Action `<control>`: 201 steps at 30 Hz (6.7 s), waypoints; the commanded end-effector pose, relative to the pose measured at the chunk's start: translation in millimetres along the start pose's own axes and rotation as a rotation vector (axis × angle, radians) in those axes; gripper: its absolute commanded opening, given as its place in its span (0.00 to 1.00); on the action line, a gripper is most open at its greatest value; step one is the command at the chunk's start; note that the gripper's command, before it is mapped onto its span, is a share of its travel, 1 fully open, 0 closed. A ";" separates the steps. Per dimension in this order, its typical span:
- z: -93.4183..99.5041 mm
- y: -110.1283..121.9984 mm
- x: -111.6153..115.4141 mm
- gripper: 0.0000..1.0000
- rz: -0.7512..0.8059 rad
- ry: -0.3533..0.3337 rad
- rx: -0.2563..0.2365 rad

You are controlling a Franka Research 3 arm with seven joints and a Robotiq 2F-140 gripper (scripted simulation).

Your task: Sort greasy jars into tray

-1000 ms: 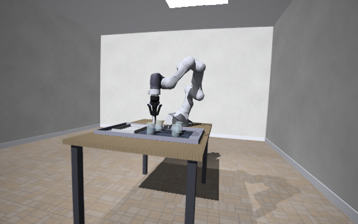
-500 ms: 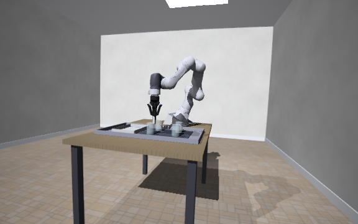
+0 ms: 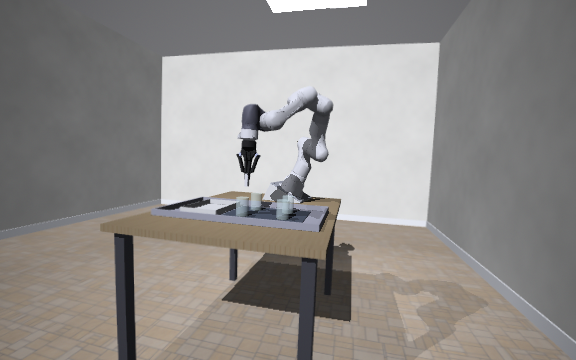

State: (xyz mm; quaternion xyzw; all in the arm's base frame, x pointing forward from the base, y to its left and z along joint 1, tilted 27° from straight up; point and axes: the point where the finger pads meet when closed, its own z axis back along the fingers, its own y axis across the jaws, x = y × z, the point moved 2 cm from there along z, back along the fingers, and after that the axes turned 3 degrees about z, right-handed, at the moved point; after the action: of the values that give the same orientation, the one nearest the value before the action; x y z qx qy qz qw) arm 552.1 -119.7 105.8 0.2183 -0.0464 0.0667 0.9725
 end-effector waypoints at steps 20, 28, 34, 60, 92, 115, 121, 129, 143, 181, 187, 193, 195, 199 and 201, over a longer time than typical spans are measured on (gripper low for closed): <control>13.9 151.6 1.0 0.00 -0.011 0.024 0.019; 14.7 200.6 3.7 0.00 -0.011 0.024 0.019; 0.6 209.1 3.8 0.00 -0.011 0.024 0.019; -61.5 210.3 2.3 0.00 -0.011 0.024 0.019; -61.6 210.1 5.6 0.00 -0.011 0.024 0.019; -61.6 209.9 8.3 0.00 -0.011 0.024 0.019; -61.6 209.9 9.1 0.00 -0.011 0.024 0.019; -61.7 209.8 9.9 0.00 -0.011 0.024 0.019; -61.7 209.7 11.6 0.00 -0.011 0.024 0.019; -61.8 209.4 16.0 0.00 -0.011 0.024 0.019; -61.8 209.4 16.8 0.00 -0.011 0.024 0.019; -61.9 209.3 17.6 0.00 -0.011 0.024 0.019; -61.9 209.3 17.6 0.00 -0.011 0.024 0.019; -61.9 209.3 18.2 0.00 -0.011 0.024 0.019; -61.9 209.3 18.4 0.00 -0.011 0.024 0.019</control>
State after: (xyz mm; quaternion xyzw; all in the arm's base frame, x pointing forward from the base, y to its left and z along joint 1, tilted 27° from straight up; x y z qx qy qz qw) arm 543.4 94.0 140.5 0.2270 -0.0359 0.0636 0.9712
